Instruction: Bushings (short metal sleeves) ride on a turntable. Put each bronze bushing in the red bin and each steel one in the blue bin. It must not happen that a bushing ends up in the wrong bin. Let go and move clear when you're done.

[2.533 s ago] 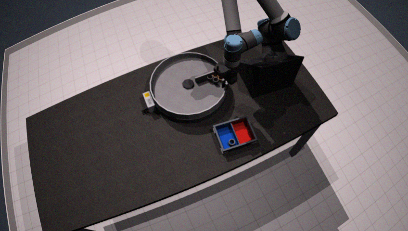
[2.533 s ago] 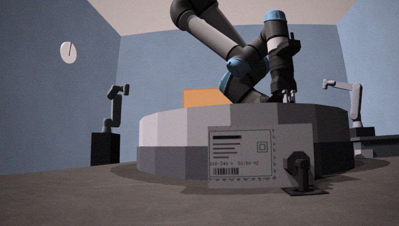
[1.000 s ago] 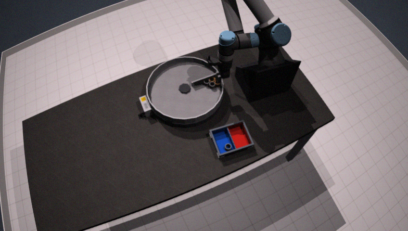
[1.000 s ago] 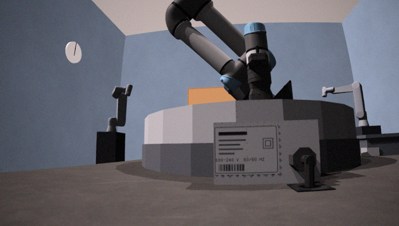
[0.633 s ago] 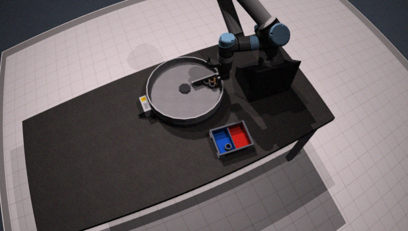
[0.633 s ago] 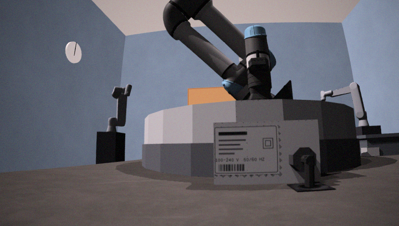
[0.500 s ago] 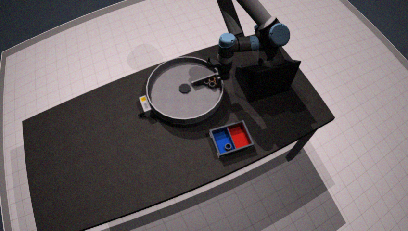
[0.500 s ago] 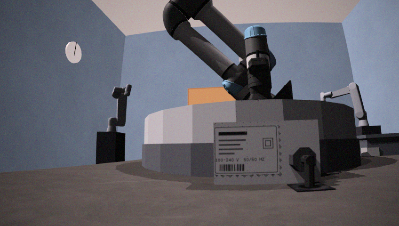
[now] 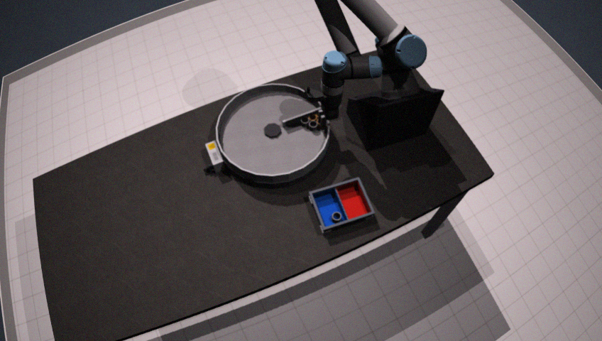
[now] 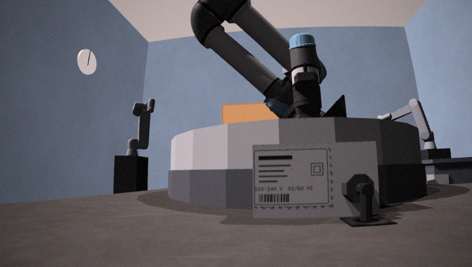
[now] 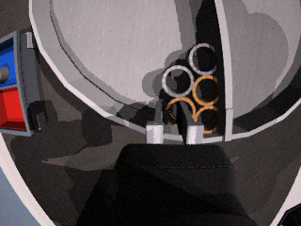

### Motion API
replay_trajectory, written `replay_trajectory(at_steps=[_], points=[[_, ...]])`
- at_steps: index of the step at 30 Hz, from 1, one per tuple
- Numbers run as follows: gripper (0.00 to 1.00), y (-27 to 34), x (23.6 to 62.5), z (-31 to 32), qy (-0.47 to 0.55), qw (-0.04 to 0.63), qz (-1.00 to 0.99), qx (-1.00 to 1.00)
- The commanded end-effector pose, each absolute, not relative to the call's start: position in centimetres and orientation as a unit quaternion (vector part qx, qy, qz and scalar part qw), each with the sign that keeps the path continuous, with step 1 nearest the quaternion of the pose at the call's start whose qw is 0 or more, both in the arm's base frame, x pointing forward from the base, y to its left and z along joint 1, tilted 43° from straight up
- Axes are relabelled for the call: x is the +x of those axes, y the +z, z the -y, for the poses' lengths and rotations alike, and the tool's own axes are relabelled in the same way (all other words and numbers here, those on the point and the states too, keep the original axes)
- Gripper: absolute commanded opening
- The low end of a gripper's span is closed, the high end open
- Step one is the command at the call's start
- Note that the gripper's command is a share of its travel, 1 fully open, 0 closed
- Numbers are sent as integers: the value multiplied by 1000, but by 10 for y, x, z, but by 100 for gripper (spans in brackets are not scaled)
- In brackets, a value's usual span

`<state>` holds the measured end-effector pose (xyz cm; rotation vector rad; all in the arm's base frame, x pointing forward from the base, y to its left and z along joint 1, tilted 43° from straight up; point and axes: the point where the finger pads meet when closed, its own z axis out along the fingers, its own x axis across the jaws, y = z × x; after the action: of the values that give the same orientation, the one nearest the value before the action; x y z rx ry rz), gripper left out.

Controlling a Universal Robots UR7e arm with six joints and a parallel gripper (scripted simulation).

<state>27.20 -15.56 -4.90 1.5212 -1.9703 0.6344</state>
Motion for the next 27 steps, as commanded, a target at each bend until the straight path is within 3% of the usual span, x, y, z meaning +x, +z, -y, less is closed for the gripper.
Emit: replay_trajectory(at_steps=[1,27], points=[[40,-52,272,158,238,282,736,568],[40,-62,270,167,238,282,735,568]])
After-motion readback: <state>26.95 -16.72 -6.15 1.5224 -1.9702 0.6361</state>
